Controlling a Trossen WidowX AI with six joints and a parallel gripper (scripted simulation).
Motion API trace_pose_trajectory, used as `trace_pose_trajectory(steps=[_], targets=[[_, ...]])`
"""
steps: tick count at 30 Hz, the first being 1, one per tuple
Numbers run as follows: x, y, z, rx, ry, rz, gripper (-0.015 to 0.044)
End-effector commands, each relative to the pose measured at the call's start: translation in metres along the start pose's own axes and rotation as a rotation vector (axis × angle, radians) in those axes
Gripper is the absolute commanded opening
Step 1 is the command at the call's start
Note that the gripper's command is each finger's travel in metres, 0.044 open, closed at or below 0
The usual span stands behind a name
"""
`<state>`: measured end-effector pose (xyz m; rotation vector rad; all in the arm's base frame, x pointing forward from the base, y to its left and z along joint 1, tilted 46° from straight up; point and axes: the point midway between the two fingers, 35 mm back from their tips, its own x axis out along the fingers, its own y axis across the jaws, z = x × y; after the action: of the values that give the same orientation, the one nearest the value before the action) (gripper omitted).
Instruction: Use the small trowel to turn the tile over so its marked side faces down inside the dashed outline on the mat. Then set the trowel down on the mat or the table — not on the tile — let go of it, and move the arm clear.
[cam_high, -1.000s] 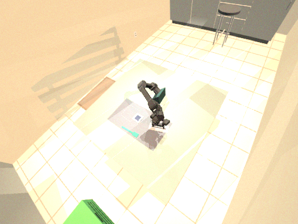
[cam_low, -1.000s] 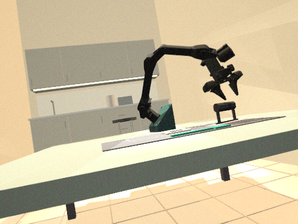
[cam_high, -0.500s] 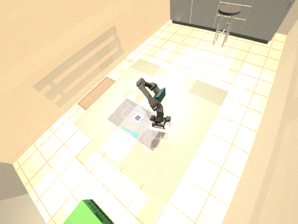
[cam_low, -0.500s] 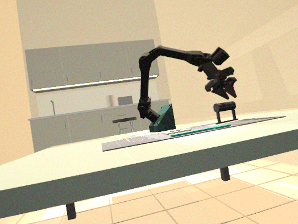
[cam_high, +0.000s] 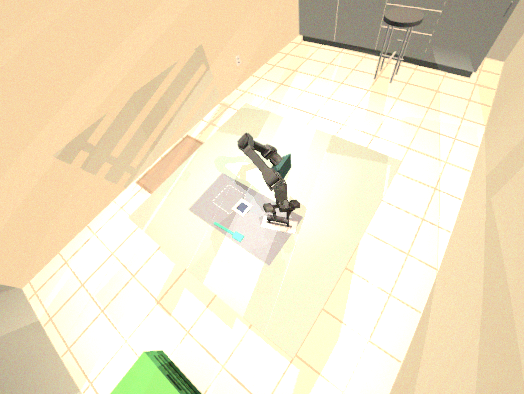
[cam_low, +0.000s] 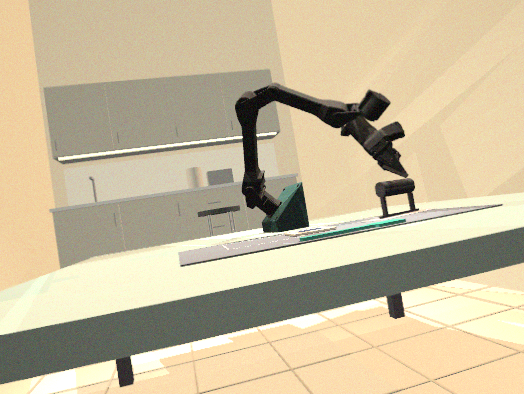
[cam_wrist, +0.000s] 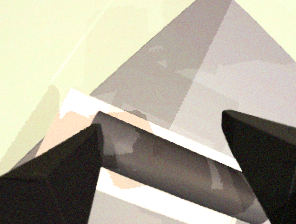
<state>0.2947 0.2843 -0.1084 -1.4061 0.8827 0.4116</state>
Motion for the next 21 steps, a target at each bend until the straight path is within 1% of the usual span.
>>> trace_pose_trajectory(steps=[1,10,21], targets=[[-0.002,-0.002,-0.004,-0.117,-0.026,-0.028,0.03],[-0.006,-0.006,-0.017,-0.407,-0.068,-0.101,0.03],[-0.008,-0.008,-0.041,-0.772,-0.073,-0.192,0.03]])
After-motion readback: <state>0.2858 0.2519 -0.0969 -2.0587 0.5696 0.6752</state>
